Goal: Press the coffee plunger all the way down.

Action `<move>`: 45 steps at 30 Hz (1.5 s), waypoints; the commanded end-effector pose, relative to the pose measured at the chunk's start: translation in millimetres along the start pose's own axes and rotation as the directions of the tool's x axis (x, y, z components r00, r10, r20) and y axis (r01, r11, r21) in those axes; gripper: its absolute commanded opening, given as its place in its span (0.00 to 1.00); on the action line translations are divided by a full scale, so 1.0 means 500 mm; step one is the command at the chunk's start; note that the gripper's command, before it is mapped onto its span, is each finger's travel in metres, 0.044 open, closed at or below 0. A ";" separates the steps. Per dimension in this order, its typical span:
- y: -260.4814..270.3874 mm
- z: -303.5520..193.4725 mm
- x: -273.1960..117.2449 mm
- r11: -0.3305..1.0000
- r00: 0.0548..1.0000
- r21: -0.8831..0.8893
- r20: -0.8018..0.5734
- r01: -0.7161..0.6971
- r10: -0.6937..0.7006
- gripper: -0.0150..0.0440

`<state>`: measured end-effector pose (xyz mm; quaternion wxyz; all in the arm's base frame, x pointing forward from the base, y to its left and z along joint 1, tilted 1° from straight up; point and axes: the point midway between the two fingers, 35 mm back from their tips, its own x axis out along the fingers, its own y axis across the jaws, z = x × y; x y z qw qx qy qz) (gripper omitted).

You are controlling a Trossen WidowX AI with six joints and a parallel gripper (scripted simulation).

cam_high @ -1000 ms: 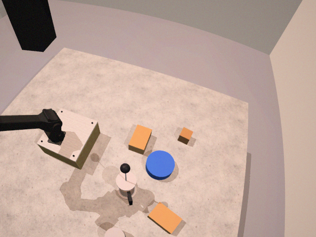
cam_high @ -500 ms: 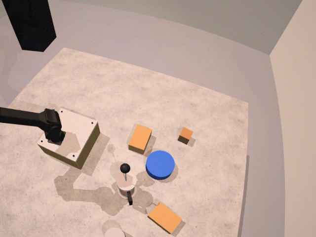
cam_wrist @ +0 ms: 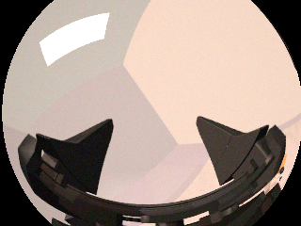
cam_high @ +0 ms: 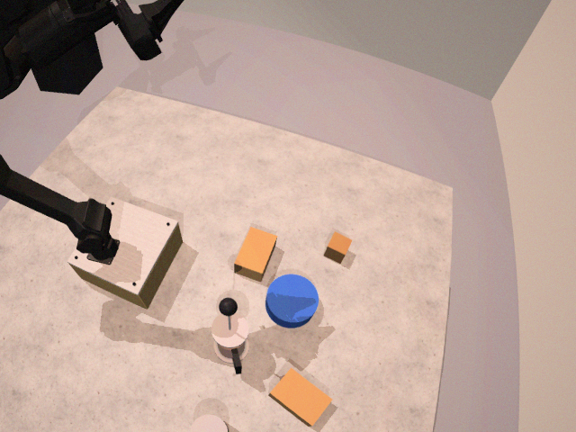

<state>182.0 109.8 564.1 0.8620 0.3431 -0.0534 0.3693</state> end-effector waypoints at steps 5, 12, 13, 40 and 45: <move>-0.254 -0.040 -0.004 0.893 0.909 -0.178 0.010 0.413 -0.418 1.00; -0.461 -0.076 -0.089 0.649 0.689 -0.331 0.003 0.685 -0.725 1.00; -0.489 -0.082 -0.107 0.605 0.647 -0.354 0.000 0.713 -0.762 1.00; -0.743 -0.240 -0.351 0.227 0.234 -0.544 -0.057 0.808 -0.971 1.00; -0.758 -0.240 -0.347 0.226 0.234 -0.544 -0.057 0.808 -0.971 1.00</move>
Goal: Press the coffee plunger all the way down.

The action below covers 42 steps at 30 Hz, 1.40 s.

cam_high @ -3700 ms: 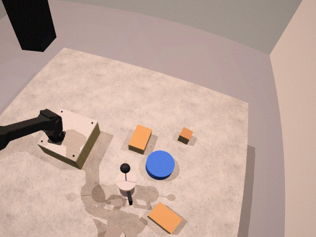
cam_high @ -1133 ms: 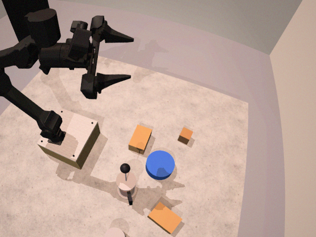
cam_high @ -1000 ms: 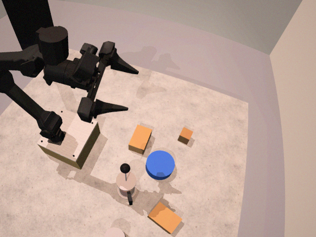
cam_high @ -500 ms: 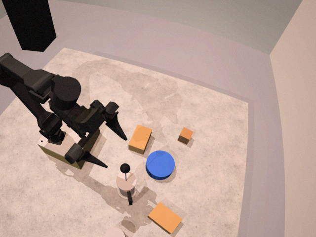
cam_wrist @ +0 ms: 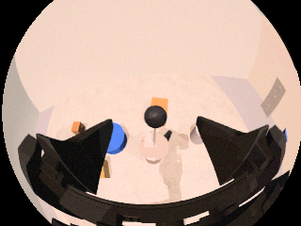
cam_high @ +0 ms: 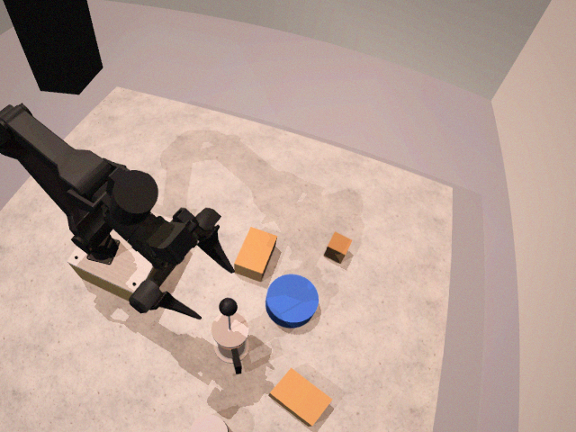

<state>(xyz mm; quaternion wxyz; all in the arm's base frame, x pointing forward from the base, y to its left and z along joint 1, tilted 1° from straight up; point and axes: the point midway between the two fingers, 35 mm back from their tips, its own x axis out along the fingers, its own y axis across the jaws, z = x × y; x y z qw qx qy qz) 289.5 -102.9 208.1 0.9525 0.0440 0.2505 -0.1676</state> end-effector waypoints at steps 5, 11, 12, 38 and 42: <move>-0.002 -0.004 0.026 1.000 1.000 -0.007 -0.007 0.006 -0.006 1.00; -0.002 -0.005 0.045 1.000 1.000 -0.007 -0.006 0.006 -0.006 1.00; -0.002 -0.005 0.048 1.000 1.000 -0.007 -0.006 0.007 -0.007 1.00; -0.003 -0.006 0.066 1.000 1.000 -0.006 -0.005 0.007 -0.007 0.46; -0.003 -0.007 0.067 1.000 1.000 -0.006 -0.005 0.007 -0.007 0.46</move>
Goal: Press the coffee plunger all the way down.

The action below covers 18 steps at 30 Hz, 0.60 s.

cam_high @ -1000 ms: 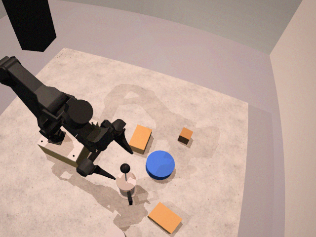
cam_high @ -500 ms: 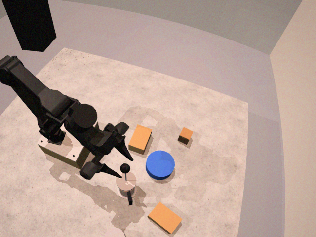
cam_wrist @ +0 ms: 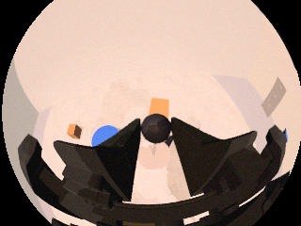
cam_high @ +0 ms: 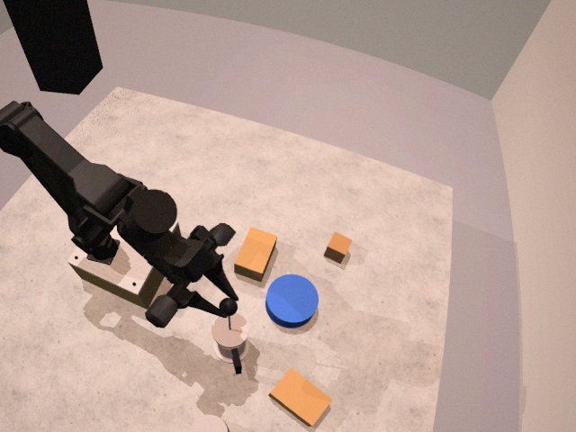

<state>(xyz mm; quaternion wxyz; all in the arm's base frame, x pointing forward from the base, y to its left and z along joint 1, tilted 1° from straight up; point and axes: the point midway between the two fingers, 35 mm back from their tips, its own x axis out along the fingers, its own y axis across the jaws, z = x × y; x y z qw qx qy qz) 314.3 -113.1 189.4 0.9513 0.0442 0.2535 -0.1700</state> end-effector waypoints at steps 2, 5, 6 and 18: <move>0.000 -0.004 0.004 1.000 1.000 -0.007 0.001 0.002 -0.002 0.46; 0.000 -0.010 0.011 1.000 1.000 -0.007 0.001 0.002 -0.002 0.46; 0.000 -0.012 0.013 1.000 1.000 -0.007 0.001 0.002 -0.002 0.46; -0.001 -0.042 0.041 1.000 1.000 -0.007 0.001 0.002 -0.002 0.46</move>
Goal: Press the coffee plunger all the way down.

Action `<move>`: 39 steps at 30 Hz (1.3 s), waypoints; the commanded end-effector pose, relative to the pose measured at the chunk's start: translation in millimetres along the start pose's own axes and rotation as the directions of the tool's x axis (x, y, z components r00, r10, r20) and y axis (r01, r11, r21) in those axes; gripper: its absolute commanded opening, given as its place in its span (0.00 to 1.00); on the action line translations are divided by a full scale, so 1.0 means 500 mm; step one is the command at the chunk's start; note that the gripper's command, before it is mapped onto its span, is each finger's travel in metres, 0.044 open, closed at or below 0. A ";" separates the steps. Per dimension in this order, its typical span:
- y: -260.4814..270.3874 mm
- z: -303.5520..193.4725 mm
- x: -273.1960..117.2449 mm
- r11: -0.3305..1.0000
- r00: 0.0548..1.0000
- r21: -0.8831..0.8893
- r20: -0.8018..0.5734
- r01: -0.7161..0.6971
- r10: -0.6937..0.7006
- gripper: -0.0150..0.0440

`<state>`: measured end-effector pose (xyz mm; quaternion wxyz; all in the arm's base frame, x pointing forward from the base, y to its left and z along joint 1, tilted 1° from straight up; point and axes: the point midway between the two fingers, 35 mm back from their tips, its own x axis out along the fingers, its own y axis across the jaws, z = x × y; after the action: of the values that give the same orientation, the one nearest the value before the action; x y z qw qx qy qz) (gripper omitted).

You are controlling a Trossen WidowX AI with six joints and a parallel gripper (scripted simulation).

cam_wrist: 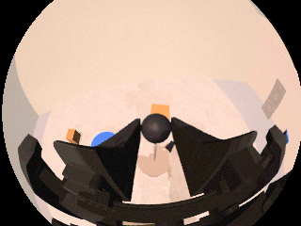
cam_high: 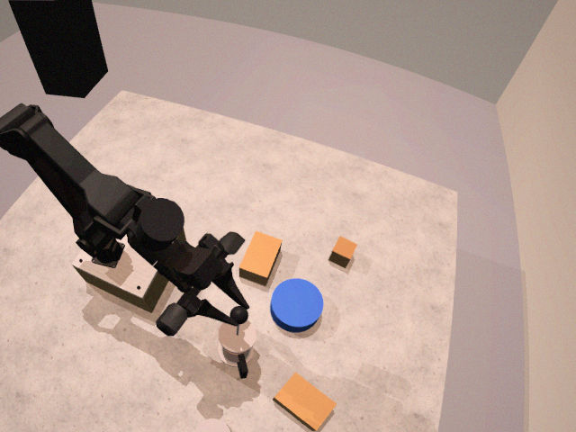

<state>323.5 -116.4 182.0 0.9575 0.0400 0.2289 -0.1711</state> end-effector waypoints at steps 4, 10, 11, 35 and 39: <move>-0.001 -0.050 0.023 1.000 0.999 -0.007 -0.050 0.002 -0.002 0.46; -0.001 -0.066 0.036 1.000 0.999 -0.007 -0.050 0.002 -0.002 0.46; -0.001 -0.069 0.038 1.000 0.999 -0.007 -0.050 0.002 -0.002 0.46; -0.001 -0.132 0.085 1.000 0.999 -0.008 -0.050 0.002 -0.002 0.46; -0.002 -0.141 0.094 1.000 0.999 -0.008 -0.050 0.002 -0.002 0.46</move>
<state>340.2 -123.3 127.0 0.9605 0.0377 0.2150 -0.1728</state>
